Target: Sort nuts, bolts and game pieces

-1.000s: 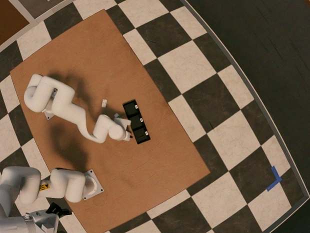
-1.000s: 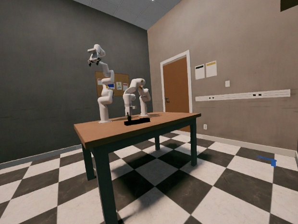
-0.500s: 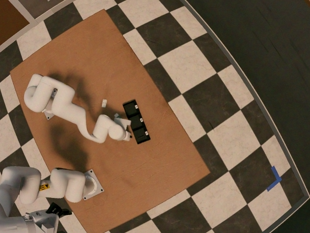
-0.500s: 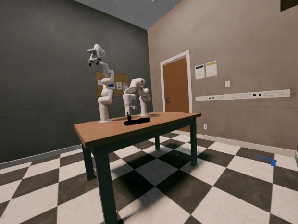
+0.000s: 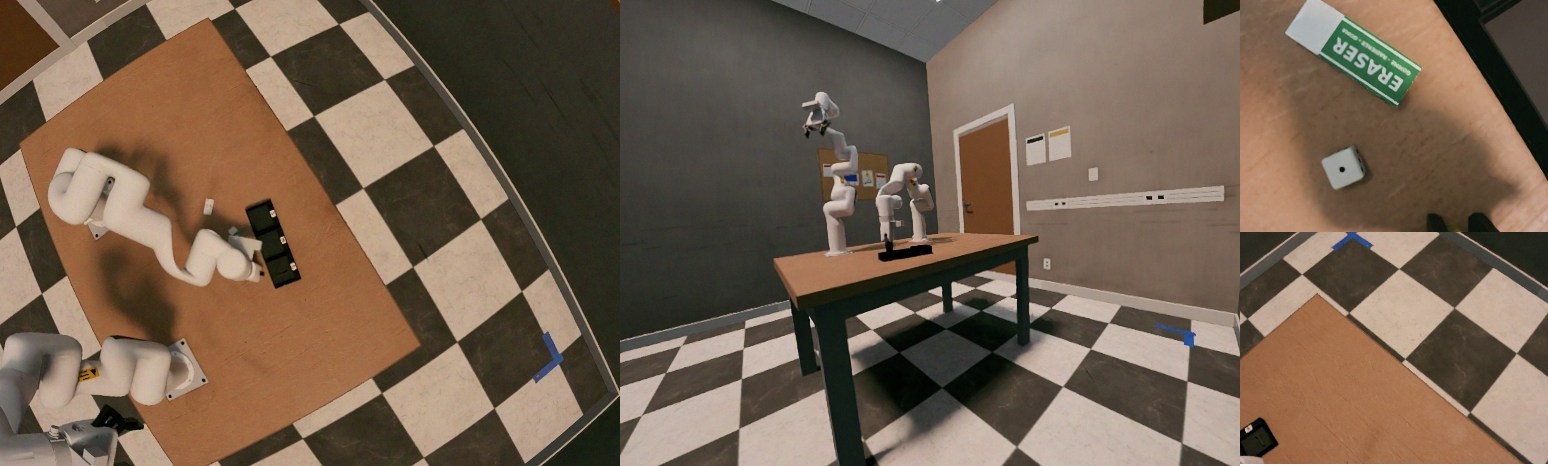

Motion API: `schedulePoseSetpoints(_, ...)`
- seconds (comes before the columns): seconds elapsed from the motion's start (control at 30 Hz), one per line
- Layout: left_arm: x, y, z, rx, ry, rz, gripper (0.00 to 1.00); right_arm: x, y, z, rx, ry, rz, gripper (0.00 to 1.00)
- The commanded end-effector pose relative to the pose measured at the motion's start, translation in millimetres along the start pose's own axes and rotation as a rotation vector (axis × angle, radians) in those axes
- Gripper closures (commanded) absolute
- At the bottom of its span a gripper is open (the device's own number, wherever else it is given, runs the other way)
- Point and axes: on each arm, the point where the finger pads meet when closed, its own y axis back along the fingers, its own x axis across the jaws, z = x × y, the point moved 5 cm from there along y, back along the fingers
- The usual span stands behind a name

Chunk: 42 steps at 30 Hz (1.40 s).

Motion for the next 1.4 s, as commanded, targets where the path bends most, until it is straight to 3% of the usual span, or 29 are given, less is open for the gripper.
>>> schedulePoseSetpoints(0.0,1,5.1,0,-0.001,0.0,0.004,0.89,0,0.2,0,0.001,0.0,0.0,0.0)
schedulePoseSetpoints(0.63,1,61.9,0,-0.001,0.0,0.004,0.89,0,0.2,0,0.001,0.0,0.0,0.0)
schedulePoseSetpoints(1.13,1,61.4,0,-0.001,0.0,0.004,0.89,0,0.2,0,0.001,0.0,0.0,0.0)
schedulePoseSetpoints(1.2,12,61.4,-4,-0.001,0.0,0.004,0.89,0,0.2,0,0.001,0.0,0.0,0.0)
schedulePoseSetpoints(1.3,29,61.5,-11,-0.001,0.15,0.004,0.89,0,0.2,0,0.001,0.0,0.0,0.0)
schedulePoseSetpoints(1.37,29,61.5,-11,-0.001,0.15,0.004,0.89,0,0.2,0,0.001,0.0,0.0,0.0)
